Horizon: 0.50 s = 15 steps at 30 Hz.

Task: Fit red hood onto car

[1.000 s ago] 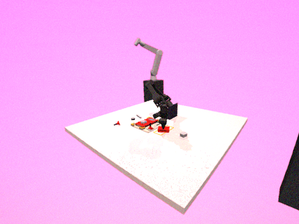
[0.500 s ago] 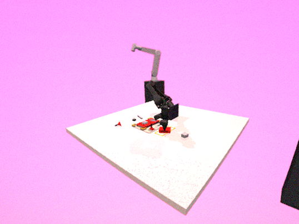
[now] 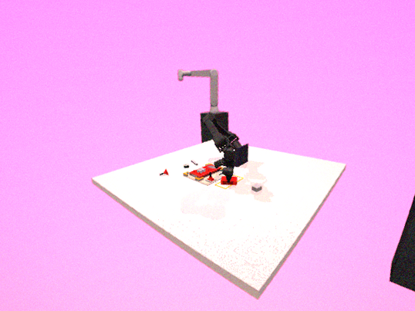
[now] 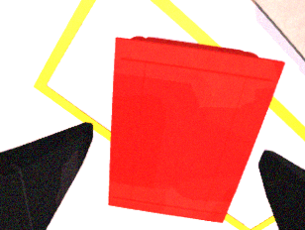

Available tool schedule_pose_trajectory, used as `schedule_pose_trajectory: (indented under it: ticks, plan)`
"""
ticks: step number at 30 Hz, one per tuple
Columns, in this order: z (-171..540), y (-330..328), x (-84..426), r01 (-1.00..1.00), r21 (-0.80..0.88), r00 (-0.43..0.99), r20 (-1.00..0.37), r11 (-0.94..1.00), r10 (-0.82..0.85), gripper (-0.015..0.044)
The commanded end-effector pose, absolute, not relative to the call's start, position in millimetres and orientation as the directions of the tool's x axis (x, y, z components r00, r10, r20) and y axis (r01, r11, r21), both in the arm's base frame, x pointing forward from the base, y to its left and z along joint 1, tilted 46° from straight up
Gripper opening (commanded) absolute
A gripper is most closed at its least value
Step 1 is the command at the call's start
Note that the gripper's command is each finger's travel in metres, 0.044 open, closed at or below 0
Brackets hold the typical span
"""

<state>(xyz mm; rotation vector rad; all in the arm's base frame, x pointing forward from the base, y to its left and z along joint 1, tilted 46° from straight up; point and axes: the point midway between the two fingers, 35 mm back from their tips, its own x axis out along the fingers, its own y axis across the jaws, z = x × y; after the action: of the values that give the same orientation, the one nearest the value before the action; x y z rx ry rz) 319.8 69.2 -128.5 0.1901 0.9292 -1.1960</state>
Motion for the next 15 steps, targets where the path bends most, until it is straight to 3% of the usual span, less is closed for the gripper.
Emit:
schedule_pose_trajectory:
  ticks: [1, 15]
  plan:
    - [-130.4, 66.0, 319.4, 0.853, -0.337, 0.057, -0.699, 0.399, -0.713, 0.044]
    - [-135.2, 61.0, 319.7, 0.853, -0.337, 0.057, -0.699, 0.398, -0.713, 0.044]
